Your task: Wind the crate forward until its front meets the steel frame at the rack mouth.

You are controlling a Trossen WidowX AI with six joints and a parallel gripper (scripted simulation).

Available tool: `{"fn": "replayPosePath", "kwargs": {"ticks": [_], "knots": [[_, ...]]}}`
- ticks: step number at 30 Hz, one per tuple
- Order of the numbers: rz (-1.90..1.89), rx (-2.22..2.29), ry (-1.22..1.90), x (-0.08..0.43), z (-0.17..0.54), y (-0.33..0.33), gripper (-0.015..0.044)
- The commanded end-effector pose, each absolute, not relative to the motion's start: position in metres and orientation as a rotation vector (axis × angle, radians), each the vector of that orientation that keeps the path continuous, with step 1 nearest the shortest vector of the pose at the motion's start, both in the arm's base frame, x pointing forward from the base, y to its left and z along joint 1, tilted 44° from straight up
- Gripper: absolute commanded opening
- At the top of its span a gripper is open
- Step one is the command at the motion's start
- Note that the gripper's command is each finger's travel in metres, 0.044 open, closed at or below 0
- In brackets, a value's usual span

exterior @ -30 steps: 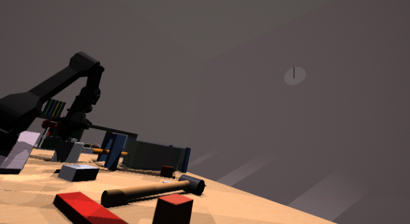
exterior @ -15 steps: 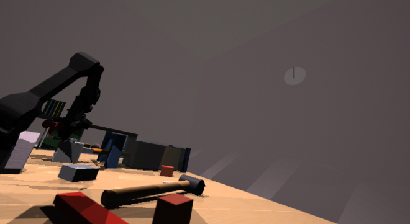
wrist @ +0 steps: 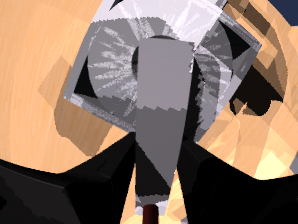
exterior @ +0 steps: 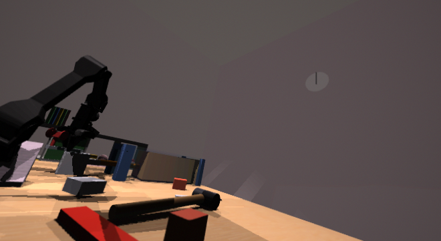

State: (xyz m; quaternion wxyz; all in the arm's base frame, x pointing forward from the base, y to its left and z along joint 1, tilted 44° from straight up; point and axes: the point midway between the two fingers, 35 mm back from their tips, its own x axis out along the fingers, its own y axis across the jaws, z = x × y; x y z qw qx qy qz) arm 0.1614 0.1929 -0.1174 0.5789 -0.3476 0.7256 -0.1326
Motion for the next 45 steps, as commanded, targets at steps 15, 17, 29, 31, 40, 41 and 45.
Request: {"fn": "replayPosePath", "kwargs": {"ticks": [15,17,29,31,40,41,45], "knots": [[-0.295,-0.823,1.711,0.1608,-0.1206,0.1904,0.0],[-0.311,-0.807,1.705,0.1604,-0.1213,0.1911,0.0],[-0.345,-0.772,1.692,0.1597,-0.1225,0.1924,0.0],[-0.363,-0.753,1.684,0.1594,-0.123,0.1931,0.0],[-0.381,-0.735,1.677,0.1597,-0.1227,0.1931,0.0],[-0.37,-0.746,1.681,0.16,-0.1223,0.1927,0.0],[-0.3,-0.818,1.709,0.1618,-0.1197,0.1896,0.0]]}}
